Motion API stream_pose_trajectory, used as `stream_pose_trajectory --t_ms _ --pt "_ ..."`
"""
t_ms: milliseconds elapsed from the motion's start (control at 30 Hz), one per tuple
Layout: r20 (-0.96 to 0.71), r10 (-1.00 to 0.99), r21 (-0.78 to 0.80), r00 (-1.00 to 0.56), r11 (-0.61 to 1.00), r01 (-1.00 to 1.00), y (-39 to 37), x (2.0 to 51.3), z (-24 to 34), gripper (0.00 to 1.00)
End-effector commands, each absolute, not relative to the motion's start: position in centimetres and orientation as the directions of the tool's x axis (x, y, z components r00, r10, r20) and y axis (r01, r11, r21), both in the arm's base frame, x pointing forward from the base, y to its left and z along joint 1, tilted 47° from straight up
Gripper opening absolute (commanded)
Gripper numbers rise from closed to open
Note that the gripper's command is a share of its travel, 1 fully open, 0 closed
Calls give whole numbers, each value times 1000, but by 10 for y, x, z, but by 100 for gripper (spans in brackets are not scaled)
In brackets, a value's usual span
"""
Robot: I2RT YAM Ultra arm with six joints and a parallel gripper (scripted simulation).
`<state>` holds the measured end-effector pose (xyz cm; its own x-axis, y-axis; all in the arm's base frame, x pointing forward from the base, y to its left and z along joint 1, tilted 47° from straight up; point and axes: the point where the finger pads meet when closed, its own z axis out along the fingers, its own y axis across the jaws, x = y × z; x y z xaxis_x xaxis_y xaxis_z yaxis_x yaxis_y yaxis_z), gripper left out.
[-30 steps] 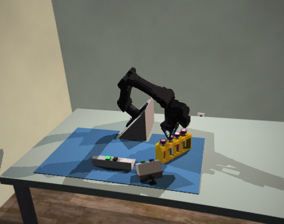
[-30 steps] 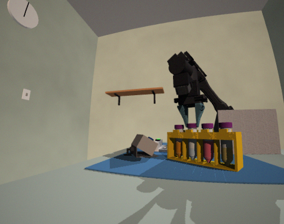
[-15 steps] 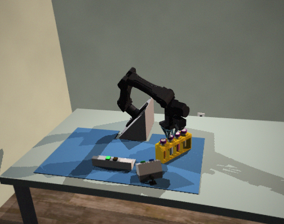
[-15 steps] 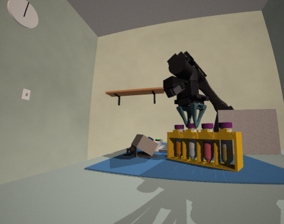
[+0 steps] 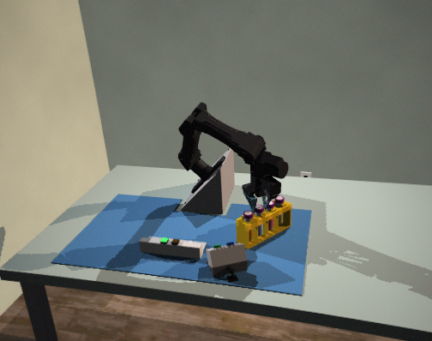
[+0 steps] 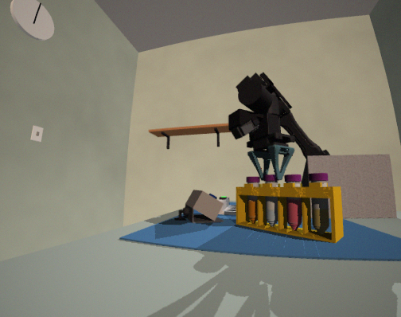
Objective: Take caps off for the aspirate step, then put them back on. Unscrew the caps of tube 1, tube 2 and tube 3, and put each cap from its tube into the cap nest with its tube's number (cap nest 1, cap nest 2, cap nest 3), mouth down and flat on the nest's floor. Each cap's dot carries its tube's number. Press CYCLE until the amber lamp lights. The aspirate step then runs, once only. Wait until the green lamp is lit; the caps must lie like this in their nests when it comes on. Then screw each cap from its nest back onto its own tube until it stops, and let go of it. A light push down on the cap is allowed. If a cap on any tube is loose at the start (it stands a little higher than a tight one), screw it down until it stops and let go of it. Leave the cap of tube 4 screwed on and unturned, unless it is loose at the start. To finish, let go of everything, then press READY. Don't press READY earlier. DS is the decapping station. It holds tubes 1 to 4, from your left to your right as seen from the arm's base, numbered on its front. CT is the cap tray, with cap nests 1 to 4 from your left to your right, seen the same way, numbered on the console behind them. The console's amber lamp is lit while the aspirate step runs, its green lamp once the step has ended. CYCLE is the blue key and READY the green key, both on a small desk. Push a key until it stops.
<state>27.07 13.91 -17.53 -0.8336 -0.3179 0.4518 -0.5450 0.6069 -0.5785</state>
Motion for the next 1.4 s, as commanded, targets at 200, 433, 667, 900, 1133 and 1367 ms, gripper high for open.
stream_pose_trajectory --t_ms 200,433,667,900,1133,1367 --pt "503 -397 -523 -768 567 -636 145 273 -172 49" --pt "613 -520 -389 -595 457 -800 145 273 -172 49" --pt "696 -626 -204 -351 296 -933 145 273 -172 49" --pt "719 -662 -101 -212 202 -974 145 273 -172 49" --pt "719 -662 -101 -212 202 -974 145 273 -172 0" --pt "719 -662 -101 -212 202 -974 145 273 -172 0"
